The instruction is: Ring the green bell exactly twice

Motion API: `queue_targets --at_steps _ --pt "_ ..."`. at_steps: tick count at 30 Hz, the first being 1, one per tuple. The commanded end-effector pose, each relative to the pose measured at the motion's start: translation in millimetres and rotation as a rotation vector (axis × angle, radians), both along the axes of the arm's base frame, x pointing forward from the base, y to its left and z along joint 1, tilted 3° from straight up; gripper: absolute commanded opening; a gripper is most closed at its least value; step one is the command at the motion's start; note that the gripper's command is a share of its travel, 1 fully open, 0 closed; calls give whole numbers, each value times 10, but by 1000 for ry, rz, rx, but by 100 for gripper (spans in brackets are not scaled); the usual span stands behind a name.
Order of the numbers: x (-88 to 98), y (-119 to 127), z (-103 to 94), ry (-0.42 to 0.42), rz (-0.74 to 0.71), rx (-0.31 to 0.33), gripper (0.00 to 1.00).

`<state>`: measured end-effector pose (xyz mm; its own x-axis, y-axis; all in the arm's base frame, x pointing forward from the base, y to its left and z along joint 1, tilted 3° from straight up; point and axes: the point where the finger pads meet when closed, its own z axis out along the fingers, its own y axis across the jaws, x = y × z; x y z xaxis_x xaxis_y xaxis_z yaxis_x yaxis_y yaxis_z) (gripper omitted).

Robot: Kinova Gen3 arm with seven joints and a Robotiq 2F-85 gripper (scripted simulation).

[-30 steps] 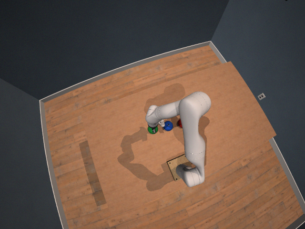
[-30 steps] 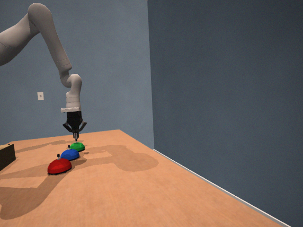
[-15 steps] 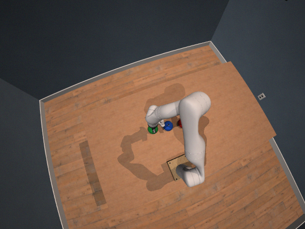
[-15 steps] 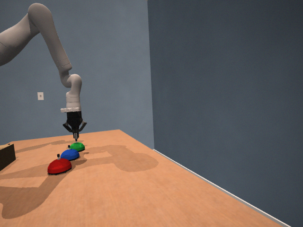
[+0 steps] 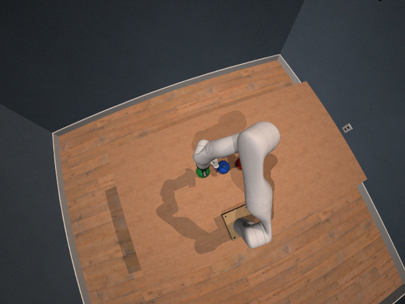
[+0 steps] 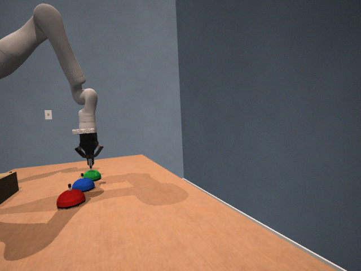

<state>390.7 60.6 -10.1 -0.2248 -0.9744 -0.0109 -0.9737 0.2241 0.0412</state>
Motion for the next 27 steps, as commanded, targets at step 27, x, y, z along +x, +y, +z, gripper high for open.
queue_targets --at_steps 27 --pt "-3 6 -69 -2 -3 1 0"
